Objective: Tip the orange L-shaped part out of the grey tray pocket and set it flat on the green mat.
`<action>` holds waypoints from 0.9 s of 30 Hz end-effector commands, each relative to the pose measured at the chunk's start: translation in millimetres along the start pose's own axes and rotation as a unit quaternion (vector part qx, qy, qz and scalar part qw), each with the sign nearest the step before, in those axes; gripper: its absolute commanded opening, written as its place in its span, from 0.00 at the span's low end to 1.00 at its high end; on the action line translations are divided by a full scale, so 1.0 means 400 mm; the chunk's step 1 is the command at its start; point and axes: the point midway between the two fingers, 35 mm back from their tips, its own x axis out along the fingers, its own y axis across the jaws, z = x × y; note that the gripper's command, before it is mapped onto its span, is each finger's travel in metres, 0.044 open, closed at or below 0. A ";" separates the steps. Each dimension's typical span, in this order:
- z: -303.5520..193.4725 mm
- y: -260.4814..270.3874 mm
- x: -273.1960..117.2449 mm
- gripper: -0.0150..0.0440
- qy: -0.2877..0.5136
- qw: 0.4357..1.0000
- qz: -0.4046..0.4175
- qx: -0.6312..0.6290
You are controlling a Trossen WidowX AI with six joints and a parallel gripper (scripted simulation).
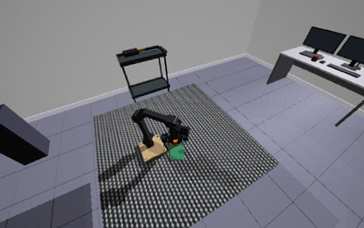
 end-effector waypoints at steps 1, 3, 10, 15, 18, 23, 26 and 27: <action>-0.014 -0.001 -0.003 0.25 0.002 1.000 -0.003 -0.003; -0.014 -0.001 -0.001 0.25 0.002 1.000 -0.003 -0.003; -0.014 -0.002 0.021 0.25 0.002 1.000 -0.003 -0.003; -0.014 -0.002 0.041 0.25 0.002 1.000 -0.003 -0.003; -0.014 -0.002 0.053 0.25 0.002 1.000 -0.003 -0.003; -0.015 -0.002 0.073 0.25 0.002 1.000 -0.003 -0.003; -0.015 -0.003 0.084 0.25 0.002 1.000 -0.003 -0.003; -0.015 -0.003 0.088 0.25 0.002 1.000 -0.003 -0.003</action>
